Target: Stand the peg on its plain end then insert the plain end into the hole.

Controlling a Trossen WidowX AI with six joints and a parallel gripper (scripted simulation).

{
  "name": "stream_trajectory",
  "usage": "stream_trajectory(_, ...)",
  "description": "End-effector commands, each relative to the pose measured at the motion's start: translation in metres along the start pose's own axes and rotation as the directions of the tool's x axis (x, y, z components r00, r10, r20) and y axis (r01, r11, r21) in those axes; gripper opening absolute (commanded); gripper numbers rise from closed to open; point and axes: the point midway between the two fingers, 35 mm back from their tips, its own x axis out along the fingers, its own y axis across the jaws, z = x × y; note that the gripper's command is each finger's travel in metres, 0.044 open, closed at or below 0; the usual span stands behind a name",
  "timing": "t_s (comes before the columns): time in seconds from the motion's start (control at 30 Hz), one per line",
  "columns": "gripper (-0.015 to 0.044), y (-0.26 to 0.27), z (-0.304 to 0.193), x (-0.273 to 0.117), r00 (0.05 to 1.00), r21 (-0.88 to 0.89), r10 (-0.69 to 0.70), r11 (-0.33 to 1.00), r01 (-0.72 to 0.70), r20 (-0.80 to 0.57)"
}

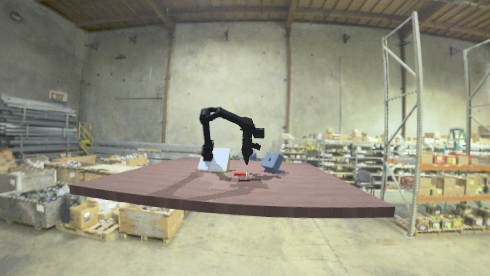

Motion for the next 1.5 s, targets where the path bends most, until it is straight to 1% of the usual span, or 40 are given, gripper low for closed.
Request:
stream_trajectory(0.0,0.0440,0.002,-0.002,0.009,1.000,-0.011,-0.002,1.000,0.002,-0.010)
stream_trajectory(1.23,0.0440,-0.001,-0.004,0.067,1.000,-0.010,-0.008,1.000,0.008,-0.010)
stream_trajectory(1.47,0.0256,-0.001,-0.004,0.067,1.000,-0.010,-0.008,1.000,0.008,-0.010)
